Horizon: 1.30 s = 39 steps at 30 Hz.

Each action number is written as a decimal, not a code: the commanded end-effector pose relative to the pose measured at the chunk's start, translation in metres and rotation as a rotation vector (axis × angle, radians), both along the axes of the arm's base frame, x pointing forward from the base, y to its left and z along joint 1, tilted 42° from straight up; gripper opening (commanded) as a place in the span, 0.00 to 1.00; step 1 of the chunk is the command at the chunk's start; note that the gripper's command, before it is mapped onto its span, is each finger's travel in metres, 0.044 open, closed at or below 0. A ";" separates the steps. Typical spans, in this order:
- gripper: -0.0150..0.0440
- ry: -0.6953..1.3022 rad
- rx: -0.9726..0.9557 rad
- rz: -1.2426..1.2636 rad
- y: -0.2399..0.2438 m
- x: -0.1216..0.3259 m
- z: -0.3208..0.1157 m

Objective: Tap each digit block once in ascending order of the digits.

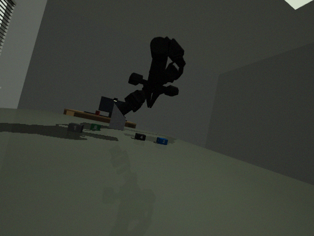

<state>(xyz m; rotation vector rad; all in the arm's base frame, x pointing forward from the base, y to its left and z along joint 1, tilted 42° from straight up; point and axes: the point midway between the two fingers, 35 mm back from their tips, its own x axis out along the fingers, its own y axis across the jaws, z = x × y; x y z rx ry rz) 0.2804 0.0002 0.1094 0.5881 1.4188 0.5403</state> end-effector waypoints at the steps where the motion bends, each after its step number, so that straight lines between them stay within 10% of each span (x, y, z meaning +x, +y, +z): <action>1: 0.29 0.007 -0.003 0.013 -0.004 -0.003 0.002; 13: 0.29 0.009 -0.011 0.013 -0.126 -0.060 -0.110; 39: 0.29 0.007 -0.008 0.013 -0.061 -0.053 -0.184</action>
